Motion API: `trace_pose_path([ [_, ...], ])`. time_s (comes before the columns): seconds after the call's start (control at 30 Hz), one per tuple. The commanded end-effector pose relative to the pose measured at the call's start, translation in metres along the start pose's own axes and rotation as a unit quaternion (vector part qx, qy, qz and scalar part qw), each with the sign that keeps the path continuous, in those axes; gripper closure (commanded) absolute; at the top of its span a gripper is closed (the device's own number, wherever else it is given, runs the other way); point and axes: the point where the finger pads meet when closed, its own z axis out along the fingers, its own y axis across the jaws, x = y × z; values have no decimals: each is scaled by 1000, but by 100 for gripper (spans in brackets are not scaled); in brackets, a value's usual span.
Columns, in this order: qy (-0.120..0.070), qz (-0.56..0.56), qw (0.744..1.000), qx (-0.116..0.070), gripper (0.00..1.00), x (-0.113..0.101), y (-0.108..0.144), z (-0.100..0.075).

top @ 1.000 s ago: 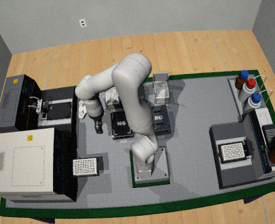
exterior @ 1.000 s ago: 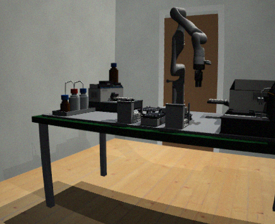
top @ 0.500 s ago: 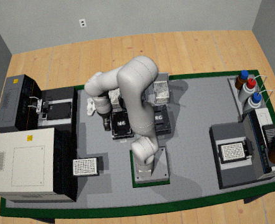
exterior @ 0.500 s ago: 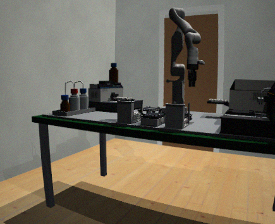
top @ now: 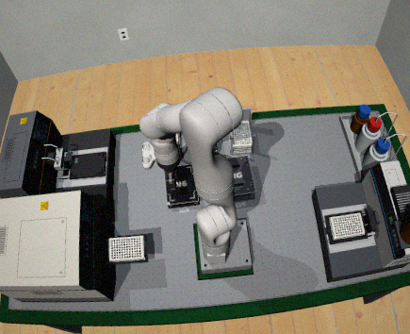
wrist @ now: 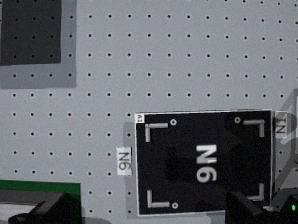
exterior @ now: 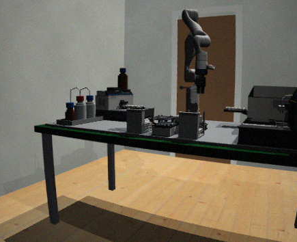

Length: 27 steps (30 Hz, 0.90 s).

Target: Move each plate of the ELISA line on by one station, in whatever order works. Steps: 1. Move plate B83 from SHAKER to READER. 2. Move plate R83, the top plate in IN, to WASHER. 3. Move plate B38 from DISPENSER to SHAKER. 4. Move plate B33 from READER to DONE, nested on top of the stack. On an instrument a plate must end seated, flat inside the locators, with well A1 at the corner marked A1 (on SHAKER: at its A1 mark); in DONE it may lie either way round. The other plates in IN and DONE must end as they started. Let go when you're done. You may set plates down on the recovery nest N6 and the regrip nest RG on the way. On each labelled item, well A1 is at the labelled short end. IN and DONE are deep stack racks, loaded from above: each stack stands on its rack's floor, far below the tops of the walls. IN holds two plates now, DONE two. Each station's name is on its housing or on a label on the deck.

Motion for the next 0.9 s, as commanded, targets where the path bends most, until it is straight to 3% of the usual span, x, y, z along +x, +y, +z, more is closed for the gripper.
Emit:
trace_pose_path([
  [0.0, 1, 0, 1000, 0, 0, -14, 4, 0],
  [0.87, 1, 0, 1000, 0, 0, -85, 21, 0],
])
